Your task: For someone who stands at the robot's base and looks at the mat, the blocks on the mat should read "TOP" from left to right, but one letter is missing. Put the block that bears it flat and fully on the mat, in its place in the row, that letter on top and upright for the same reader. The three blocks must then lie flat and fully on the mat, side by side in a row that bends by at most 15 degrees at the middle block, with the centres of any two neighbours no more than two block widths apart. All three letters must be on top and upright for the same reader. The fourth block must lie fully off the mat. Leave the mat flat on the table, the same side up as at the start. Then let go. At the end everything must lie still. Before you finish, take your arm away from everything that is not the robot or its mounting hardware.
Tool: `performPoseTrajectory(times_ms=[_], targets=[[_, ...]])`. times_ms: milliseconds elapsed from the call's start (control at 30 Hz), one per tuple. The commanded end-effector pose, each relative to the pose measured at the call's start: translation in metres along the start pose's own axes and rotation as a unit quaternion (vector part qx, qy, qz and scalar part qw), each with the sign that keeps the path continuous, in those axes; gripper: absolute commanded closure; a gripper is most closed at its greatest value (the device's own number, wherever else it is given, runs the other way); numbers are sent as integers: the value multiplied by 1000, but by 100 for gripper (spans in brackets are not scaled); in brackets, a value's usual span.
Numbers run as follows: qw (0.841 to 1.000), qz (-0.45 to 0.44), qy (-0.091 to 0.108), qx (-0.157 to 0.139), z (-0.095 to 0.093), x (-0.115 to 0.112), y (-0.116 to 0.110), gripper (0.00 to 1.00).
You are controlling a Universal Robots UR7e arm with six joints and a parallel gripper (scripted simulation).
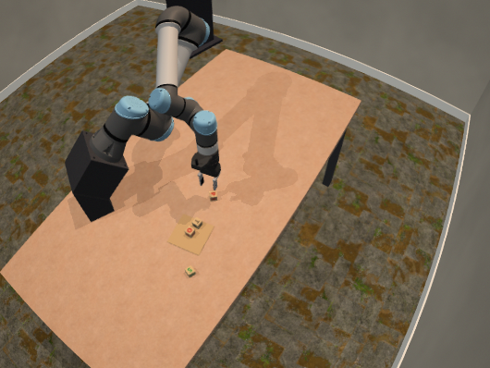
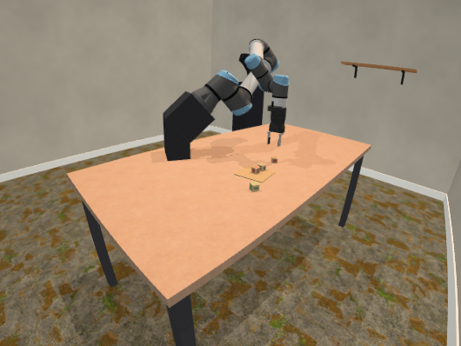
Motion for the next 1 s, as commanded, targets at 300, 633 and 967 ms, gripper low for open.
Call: performPoseTrajectory(times_ms=[300, 633, 967], targets=[[984, 178, 1, -1, -5, -5, -7, 0], [971, 238, 1, -1, -7, -7, -11, 0], [964, 264, 1, -1, -7, -7, -12, 0]])
Point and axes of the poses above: the point where the finger pads meet when closed, its own z axis back along the fingers, its own x axis across the jaws, y = z × x, the point moved 1 cm from there along z, back along the fingers, and after that the axes turned 2 degrees about -z, right-handed, at the moved point
